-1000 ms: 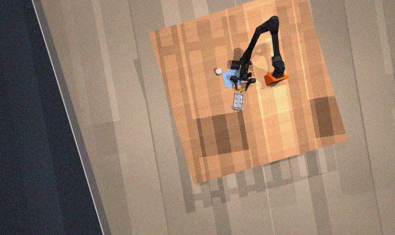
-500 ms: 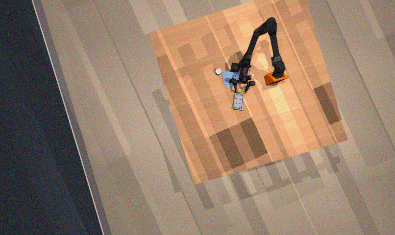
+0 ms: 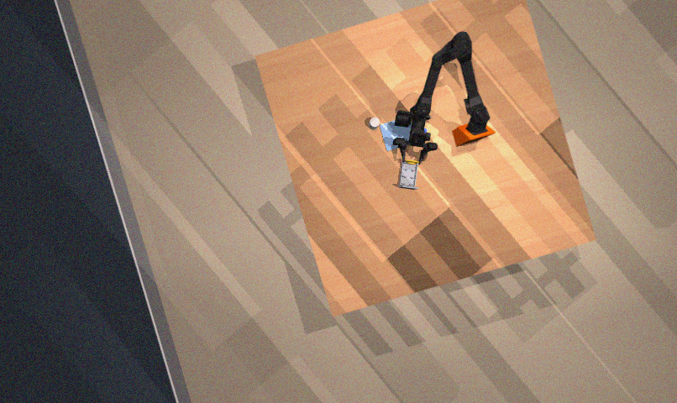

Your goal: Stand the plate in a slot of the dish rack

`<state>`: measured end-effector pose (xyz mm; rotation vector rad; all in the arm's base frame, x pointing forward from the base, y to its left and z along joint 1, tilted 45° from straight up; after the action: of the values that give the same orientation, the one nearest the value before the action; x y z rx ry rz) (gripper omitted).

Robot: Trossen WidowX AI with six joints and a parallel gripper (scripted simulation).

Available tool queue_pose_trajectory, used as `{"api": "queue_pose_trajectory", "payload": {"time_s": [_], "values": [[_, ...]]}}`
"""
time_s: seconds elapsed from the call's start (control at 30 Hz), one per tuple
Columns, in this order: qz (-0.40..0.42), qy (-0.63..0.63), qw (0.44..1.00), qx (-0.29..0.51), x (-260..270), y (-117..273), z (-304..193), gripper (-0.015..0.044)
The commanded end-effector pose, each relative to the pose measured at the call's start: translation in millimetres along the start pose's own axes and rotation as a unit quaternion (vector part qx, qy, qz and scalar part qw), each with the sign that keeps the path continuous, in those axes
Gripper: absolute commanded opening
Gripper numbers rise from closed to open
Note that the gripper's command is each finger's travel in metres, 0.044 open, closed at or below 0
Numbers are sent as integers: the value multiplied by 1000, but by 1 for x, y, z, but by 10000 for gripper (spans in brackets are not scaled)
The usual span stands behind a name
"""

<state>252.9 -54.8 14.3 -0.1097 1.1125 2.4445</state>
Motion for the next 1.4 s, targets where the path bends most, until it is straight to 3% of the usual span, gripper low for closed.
{"api": "queue_pose_trajectory", "payload": {"time_s": [0.0,1.1,1.37], "values": [[3,2,1000,0,4,-11,1,0],[4,4,1000,2,9,-21,-11,0],[3,7,1000,1,8,-21,-11,210]]}}
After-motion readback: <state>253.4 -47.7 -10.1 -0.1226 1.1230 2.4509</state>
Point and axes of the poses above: the point midway between the two fingers, 35 mm back from their tips, its own y axis back along the fingers, its own x axis across the jaws, z = x × y, the point moved 8 cm from there along y, back along the fingers, and after that the axes turned 5 degrees about -y, right-handed, at the moved point
